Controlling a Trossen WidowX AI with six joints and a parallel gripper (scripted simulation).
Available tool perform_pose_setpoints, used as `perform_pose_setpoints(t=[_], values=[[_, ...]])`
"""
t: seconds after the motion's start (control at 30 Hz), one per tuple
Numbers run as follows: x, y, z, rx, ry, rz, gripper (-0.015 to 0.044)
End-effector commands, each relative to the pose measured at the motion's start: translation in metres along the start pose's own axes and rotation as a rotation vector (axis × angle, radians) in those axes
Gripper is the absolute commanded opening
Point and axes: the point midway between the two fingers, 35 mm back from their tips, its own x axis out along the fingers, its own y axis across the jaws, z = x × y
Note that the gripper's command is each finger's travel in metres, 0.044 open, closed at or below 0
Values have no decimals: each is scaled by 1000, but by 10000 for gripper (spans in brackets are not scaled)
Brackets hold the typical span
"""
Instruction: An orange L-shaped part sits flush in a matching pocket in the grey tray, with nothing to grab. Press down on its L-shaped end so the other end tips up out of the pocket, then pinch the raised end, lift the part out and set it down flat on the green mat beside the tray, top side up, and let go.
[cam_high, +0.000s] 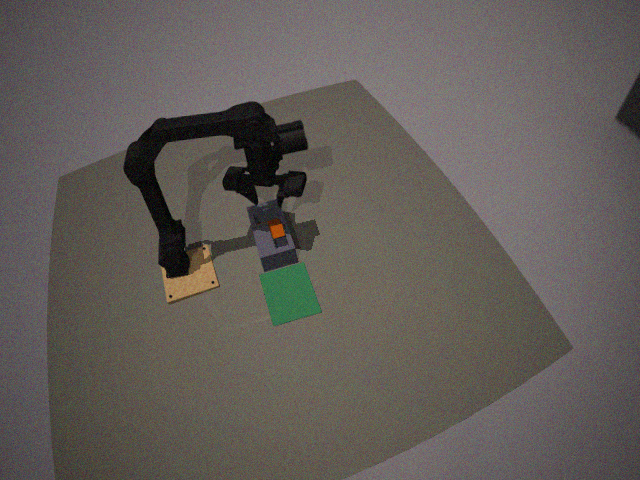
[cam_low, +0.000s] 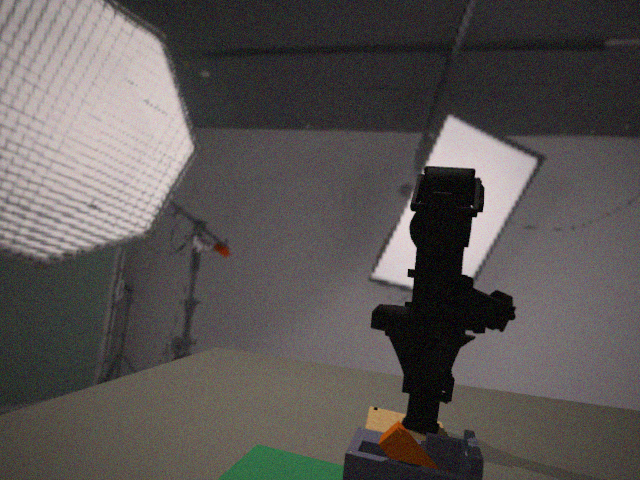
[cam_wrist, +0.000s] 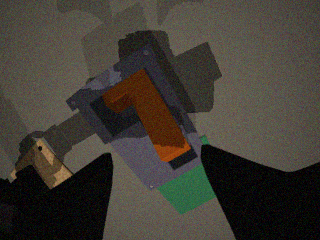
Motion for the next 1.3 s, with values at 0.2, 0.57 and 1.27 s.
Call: perform_pose_setpoints(t=[0.2,0.57,1.27], values=[[-3,-15,-18,-495,-5,-6,280],[19,-16,-18,-495,-5,-6,280],[50,-16,-17,-495,-6,-6,280]])
